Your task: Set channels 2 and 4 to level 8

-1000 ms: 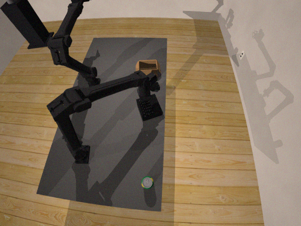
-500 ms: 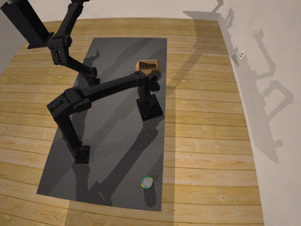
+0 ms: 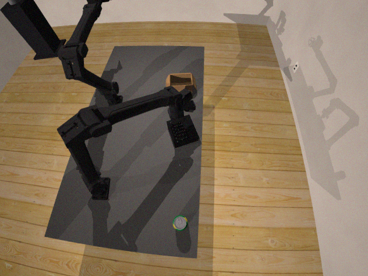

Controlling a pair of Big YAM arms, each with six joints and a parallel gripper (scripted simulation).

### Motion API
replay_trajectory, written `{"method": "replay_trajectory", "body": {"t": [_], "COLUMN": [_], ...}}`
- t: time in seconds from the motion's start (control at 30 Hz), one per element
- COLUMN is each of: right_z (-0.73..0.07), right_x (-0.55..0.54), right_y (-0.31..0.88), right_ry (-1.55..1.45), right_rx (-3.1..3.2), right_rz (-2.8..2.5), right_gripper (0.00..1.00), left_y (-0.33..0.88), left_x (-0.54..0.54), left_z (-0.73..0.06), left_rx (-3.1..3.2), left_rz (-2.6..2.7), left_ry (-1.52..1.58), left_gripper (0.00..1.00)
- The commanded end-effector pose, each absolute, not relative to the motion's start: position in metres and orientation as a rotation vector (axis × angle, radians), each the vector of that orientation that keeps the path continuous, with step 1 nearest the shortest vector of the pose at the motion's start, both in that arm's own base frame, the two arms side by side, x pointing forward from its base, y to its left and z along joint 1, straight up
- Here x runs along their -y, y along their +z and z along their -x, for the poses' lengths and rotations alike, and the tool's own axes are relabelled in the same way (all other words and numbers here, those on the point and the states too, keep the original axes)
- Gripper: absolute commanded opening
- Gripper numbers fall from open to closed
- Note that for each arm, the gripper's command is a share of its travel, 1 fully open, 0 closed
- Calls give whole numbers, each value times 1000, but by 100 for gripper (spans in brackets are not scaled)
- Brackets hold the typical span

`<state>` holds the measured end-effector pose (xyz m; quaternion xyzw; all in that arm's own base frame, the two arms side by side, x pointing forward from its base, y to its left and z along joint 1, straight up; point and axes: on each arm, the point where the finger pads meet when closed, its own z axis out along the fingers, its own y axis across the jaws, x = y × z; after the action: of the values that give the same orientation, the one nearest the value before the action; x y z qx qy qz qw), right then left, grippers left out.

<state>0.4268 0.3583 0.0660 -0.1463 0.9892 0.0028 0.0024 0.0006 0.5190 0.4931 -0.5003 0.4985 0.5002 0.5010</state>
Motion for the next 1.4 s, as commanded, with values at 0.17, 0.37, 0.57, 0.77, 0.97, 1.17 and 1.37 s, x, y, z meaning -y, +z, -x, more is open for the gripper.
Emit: {"method": "replay_trajectory", "body": {"t": [0.17, 0.37, 0.57, 0.77, 0.97, 1.17, 1.37], "right_z": [-430, -427, -430, -441, -440, -440, -432], "right_x": [-356, -357, -360, -369, -369, -368, -362], "right_y": [52, 52, 57, 108, 121, 135, 112], "right_ry": [-4, -4, 5, 59, 59, 59, 15], "right_rx": [-3110, -3110, -3101, -3045, -3044, -3044, -3091], "right_rz": [446, 446, 445, 436, 436, 436, 443], "right_gripper": [0, 0, 0, 0, 0, 0, 0], "left_y": [513, 513, 513, 513, 513, 513, 513], "left_x": [-519, -519, -519, -519, -519, -519, -519], "left_z": [1, 1, 1, 1, 1, 1, 1], "left_rx": [-1193, -1193, -1193, -1193, -1193, -1193, -1193], "left_rz": [1183, 1183, 1183, 1183, 1183, 1183, 1183], "left_ry": [1231, 1231, 1231, 1231, 1231, 1231, 1231], "left_gripper": [100, 100, 100, 100, 100, 100, 100]}}
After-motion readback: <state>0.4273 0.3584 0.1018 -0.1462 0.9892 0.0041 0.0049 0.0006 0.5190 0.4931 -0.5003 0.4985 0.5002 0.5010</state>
